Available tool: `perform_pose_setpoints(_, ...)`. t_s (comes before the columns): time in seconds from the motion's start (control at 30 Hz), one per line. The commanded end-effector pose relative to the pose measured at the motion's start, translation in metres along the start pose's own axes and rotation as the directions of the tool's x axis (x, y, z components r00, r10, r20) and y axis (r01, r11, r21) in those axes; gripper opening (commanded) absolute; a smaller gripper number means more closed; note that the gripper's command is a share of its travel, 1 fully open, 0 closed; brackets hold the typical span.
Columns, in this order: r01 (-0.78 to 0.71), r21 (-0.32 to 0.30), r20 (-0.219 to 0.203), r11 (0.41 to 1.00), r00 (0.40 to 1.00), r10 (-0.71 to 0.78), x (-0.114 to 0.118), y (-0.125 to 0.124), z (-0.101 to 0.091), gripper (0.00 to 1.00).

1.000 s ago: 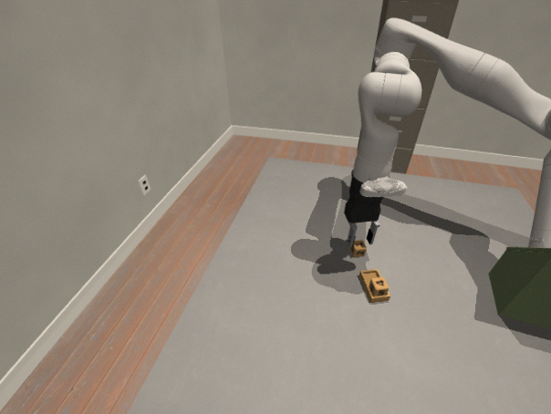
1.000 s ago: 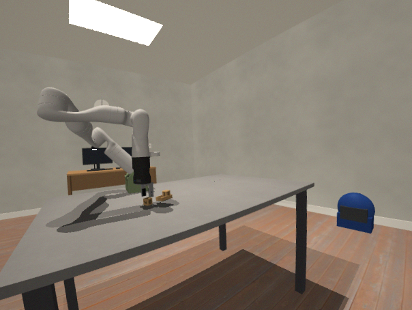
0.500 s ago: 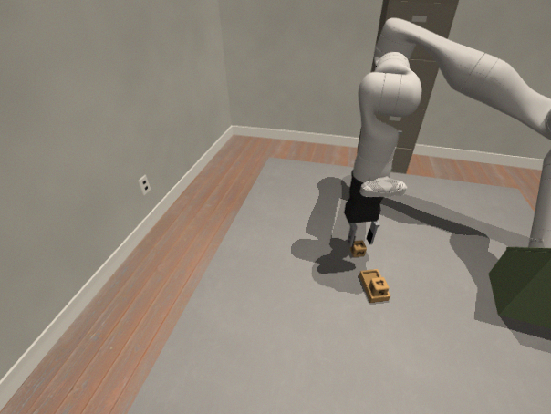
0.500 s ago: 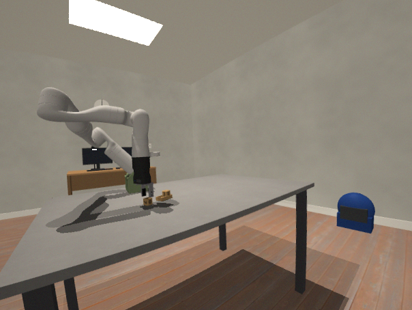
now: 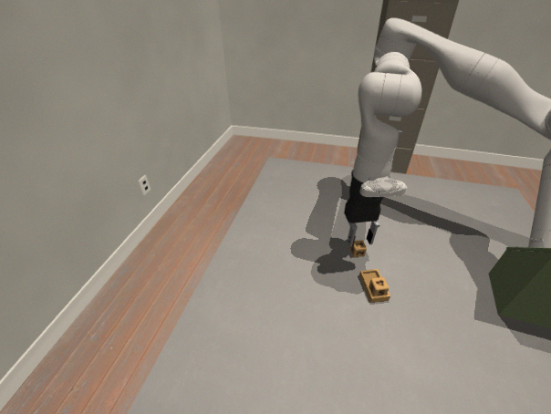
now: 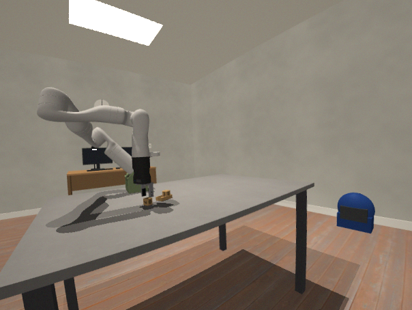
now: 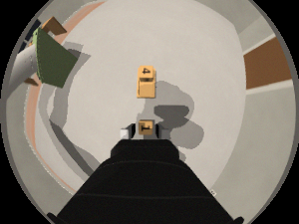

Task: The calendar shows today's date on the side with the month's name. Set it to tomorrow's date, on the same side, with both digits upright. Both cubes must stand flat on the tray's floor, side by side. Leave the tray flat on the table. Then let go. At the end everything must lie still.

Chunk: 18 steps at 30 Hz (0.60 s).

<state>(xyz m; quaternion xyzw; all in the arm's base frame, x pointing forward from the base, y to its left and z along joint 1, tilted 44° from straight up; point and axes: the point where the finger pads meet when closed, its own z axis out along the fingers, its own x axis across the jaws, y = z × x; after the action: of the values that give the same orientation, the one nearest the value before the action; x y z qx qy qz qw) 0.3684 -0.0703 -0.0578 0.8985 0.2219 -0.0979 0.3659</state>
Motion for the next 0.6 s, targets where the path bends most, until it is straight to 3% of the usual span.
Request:
perform_pose_setpoints(0.0, 0.000, 0.000, -0.002, 1.000, 1.000, 0.000, 0.001, 0.000, -0.001, 0.87)
perform_pose_setpoints(0.57, 0.000, 0.000, -0.002, 1.000, 1.000, 0.000, 0.001, 0.000, 0.018, 0.87)
